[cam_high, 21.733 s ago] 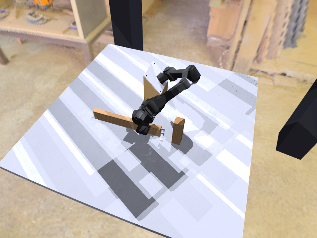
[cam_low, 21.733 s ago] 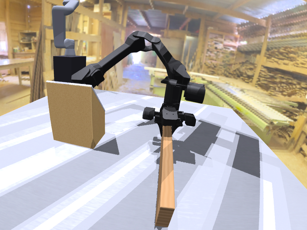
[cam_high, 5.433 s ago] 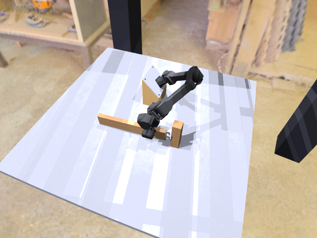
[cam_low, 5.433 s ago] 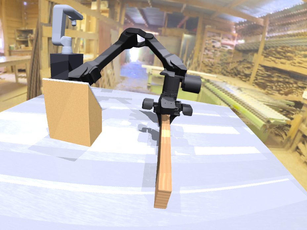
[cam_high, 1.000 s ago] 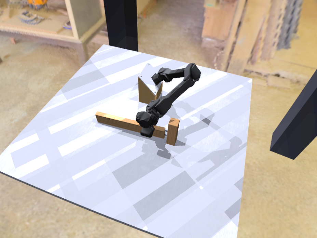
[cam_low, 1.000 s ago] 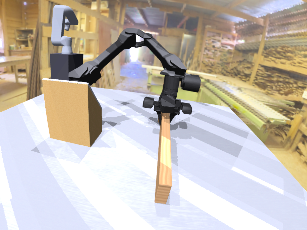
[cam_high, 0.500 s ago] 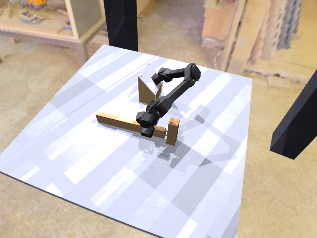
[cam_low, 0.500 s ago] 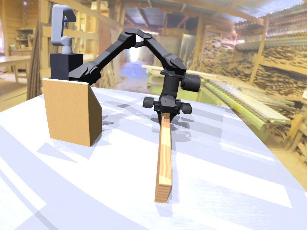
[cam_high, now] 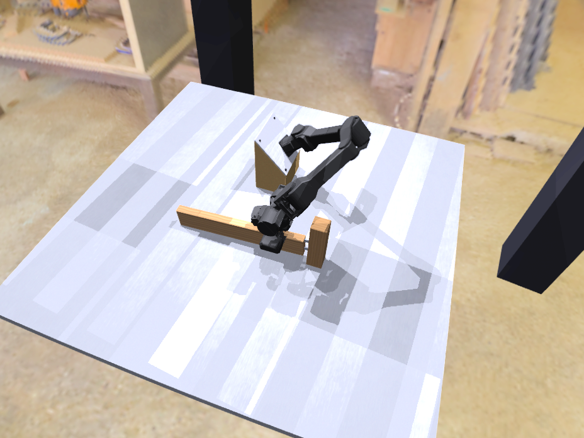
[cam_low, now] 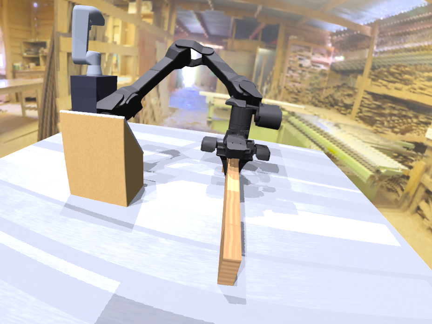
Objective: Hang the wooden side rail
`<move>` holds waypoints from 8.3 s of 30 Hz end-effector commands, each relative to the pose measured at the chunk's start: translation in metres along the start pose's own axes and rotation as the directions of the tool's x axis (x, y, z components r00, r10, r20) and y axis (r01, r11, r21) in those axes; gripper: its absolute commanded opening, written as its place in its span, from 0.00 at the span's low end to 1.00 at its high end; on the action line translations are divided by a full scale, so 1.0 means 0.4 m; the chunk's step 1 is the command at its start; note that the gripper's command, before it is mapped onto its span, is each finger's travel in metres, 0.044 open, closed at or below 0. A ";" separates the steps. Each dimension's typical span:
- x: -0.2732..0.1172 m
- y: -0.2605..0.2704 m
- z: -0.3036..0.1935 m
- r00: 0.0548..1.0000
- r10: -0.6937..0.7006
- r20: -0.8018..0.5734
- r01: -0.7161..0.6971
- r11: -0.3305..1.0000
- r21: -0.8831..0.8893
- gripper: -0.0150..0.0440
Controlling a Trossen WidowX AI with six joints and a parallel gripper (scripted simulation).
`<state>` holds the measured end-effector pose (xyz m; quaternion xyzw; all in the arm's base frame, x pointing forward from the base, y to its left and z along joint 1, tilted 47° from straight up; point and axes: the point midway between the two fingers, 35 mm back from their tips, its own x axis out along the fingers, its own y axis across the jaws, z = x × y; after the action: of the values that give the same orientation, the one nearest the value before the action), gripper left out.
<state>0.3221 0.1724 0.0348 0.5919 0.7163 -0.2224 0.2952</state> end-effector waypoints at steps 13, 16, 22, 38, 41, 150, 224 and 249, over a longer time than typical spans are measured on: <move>-0.007 0.006 -0.006 1.000 0.007 -0.001 -0.007 1.000 0.001 0.25; -0.007 0.006 -0.007 1.000 0.007 -0.001 -0.007 1.000 0.001 0.25; -0.007 0.007 -0.008 1.000 0.007 -0.001 -0.007 1.000 0.001 0.25; -0.007 0.006 -0.013 1.000 0.007 -0.001 -0.007 1.000 0.001 0.25; -0.007 0.006 -0.014 1.000 0.007 -0.001 -0.007 1.000 0.001 0.25; -0.002 0.007 -0.039 1.000 0.007 -0.001 -0.007 1.000 0.001 0.25; 0.028 0.007 -0.039 1.000 0.007 -0.002 -0.007 1.000 0.001 0.25; 0.002 0.006 -0.036 1.000 0.004 0.003 -0.004 1.000 0.006 0.92</move>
<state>0.3197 0.1891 0.0387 0.5932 0.7143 -0.2270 0.2939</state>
